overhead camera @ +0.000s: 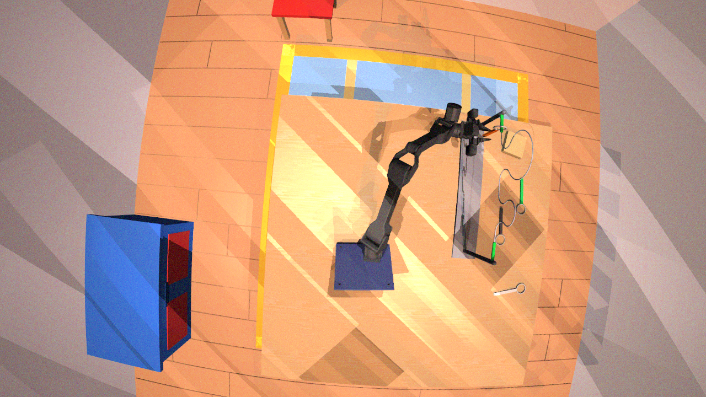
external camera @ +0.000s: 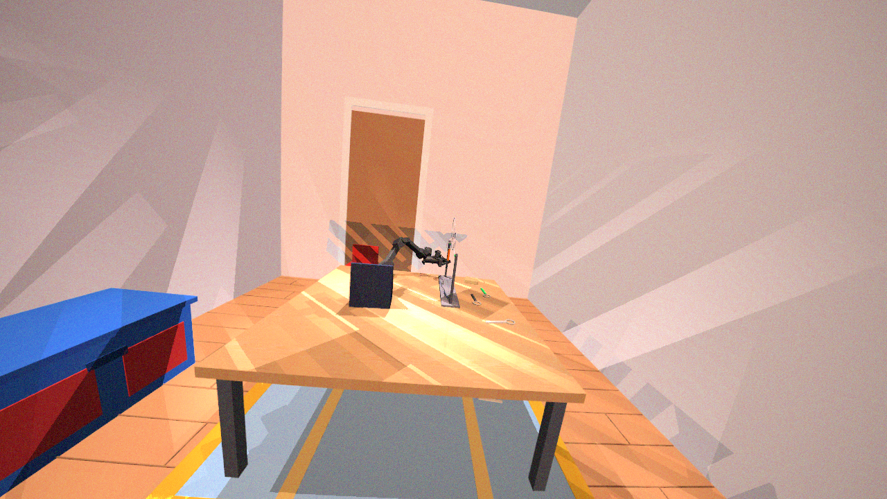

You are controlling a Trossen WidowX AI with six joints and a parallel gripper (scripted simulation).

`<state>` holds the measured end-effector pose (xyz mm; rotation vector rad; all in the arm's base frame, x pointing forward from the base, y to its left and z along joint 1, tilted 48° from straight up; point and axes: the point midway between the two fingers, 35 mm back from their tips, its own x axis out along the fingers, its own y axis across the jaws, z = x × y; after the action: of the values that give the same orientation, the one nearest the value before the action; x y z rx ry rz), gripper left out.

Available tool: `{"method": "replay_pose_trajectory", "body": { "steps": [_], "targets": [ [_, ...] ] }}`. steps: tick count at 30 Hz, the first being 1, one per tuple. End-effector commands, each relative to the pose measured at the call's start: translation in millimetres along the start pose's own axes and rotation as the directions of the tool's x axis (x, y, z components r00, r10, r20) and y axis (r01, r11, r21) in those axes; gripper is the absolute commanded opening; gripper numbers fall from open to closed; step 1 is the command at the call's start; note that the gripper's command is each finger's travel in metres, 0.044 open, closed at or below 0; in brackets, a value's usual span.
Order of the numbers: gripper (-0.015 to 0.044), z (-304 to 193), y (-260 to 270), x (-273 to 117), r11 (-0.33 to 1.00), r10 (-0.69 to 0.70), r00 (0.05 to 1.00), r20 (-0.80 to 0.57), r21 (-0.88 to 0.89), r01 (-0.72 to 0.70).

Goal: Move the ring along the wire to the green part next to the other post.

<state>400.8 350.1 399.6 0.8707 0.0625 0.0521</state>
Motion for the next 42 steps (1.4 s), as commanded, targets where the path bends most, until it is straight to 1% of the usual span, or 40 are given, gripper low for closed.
{"method": "replay_pose_trajectory", "body": {
  "steps": [1,8,37,42],
  "targets": [
    [0.0160,0.7,0.9,6.6,1.000,0.003,1.000,0.000,-0.004,-0.003],
    [0.0160,1.1,0.0,16.7,1.000,0.003,1.000,0.001,-0.005,-0.003],
    [0.0160,1.1,-0.1,17.0,1.000,0.003,1.000,0.001,-0.005,-0.003],
    [0.0029,1.3,-0.6,16.8,1.000,0.002,1.000,0.003,0.001,-0.002]
  ]
}}
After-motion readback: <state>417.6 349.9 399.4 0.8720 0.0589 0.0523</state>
